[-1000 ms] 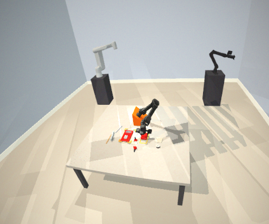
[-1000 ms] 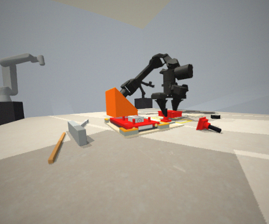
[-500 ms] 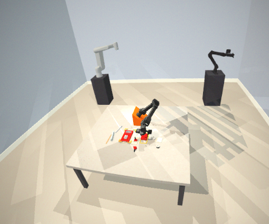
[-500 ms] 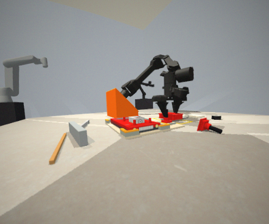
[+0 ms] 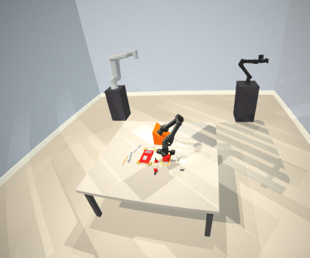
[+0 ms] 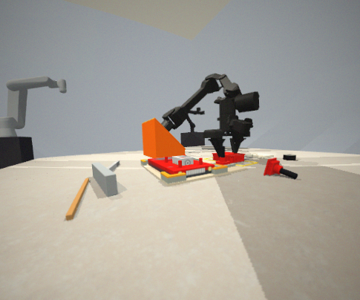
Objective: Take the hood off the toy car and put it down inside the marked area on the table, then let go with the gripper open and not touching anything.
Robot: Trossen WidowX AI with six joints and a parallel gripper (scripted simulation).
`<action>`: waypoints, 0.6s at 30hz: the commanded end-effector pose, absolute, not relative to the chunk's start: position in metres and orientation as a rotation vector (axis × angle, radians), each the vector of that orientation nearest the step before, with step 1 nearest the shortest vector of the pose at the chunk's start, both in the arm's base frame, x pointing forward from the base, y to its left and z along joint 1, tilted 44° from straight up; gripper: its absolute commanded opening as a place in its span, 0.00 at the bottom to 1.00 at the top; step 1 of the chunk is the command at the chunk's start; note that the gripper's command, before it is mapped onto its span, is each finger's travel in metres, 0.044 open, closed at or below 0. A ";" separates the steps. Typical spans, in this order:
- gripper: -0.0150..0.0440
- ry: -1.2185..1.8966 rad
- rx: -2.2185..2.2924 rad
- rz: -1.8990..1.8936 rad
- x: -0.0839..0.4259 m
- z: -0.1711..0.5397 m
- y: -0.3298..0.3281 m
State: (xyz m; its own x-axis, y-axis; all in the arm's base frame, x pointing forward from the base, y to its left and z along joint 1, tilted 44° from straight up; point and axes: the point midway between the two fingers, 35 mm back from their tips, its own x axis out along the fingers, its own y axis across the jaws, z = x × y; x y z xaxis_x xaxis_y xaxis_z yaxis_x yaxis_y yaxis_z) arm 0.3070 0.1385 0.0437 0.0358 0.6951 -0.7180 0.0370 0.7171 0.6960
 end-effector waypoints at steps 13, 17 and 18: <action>0.97 1.466 0.638 0.562 0.307 0.044 0.138; 1.00 1.466 0.635 0.559 0.308 0.060 0.122; 1.00 1.465 0.635 0.559 0.308 0.067 0.114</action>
State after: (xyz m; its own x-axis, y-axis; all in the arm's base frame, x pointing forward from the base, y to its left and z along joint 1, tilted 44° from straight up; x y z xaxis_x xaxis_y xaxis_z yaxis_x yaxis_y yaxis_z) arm 0.3040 0.1283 0.0509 0.0168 0.6905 -0.7231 0.0454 0.7219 0.6905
